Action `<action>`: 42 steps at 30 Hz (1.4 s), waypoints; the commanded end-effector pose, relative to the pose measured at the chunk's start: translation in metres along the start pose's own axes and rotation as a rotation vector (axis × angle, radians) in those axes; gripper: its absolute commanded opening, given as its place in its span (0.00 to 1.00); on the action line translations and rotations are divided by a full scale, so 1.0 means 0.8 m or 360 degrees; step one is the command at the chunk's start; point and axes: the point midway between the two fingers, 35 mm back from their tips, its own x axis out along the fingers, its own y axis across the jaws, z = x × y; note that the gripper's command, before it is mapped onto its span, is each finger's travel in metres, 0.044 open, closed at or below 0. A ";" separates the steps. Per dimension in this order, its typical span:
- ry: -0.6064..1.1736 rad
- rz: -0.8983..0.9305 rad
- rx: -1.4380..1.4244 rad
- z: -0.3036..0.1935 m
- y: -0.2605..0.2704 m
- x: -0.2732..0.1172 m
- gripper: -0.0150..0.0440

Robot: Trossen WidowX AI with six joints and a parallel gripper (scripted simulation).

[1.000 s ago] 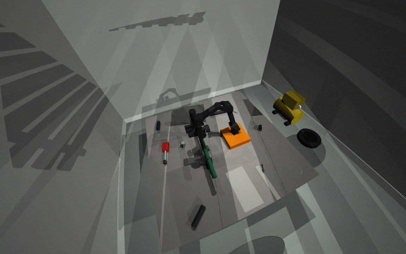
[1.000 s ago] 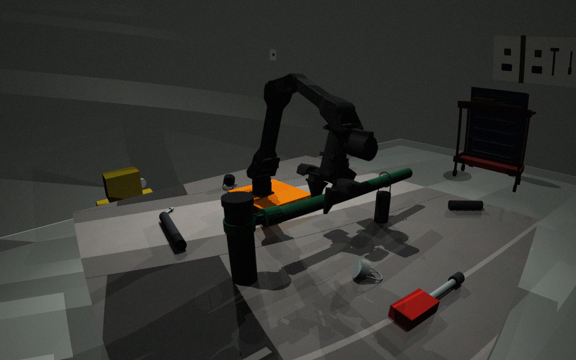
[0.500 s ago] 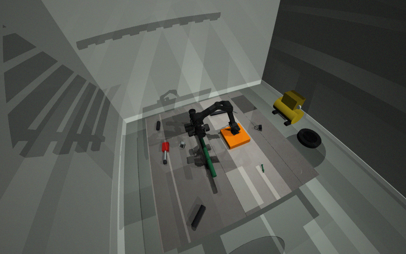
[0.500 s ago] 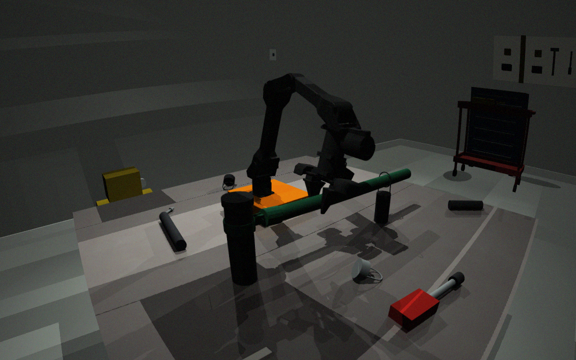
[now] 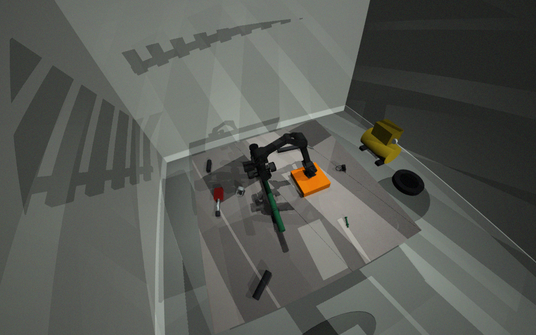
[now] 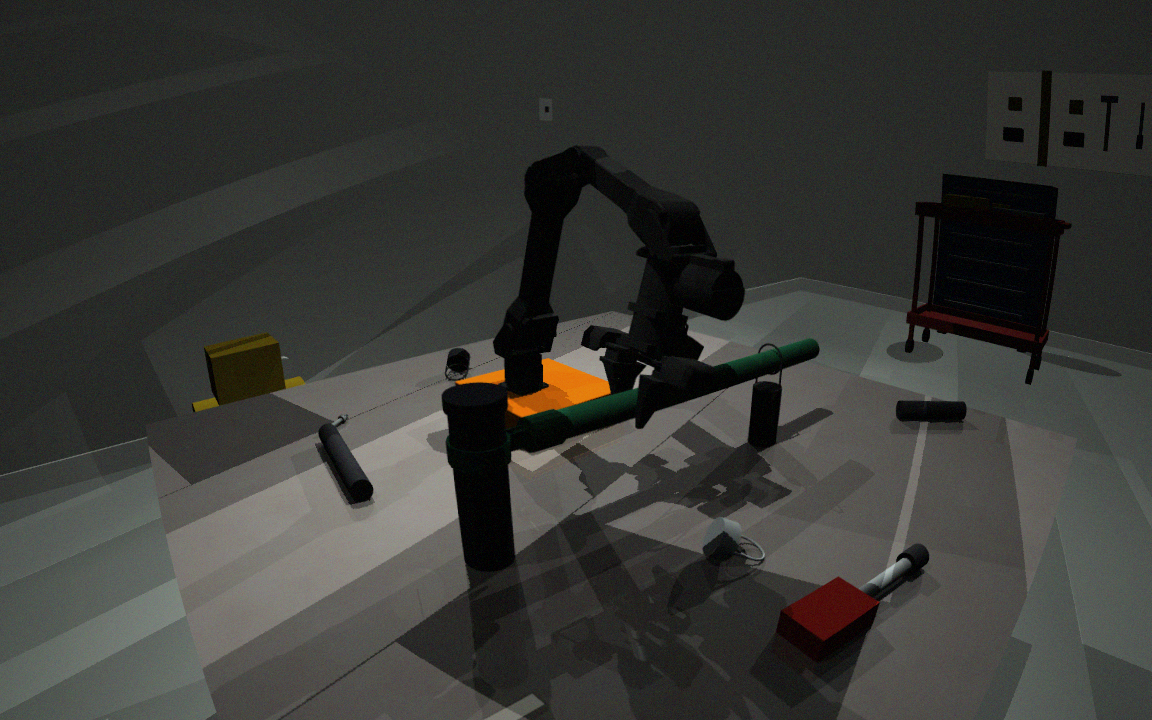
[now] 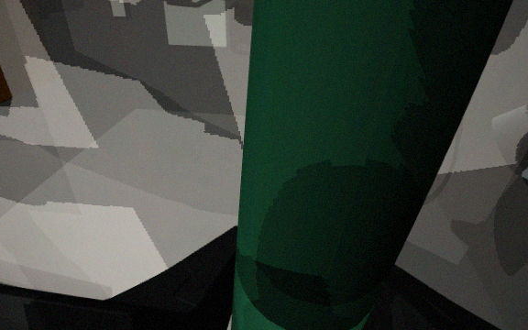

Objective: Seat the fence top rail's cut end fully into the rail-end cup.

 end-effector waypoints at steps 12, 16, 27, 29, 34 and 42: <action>0.0025 -0.0013 0.0008 -0.021 -0.001 -0.001 0.25; 0.0025 -0.0013 0.0008 -0.024 -0.001 0.000 0.25; 0.0000 0.0005 -0.0003 -0.017 0.000 0.004 0.25; 0.0000 0.0005 -0.0003 -0.017 0.000 0.004 0.25; 0.0000 0.0005 -0.0003 -0.017 0.000 0.004 0.48; -0.0002 0.0006 -0.0004 -0.011 -0.001 -0.006 0.83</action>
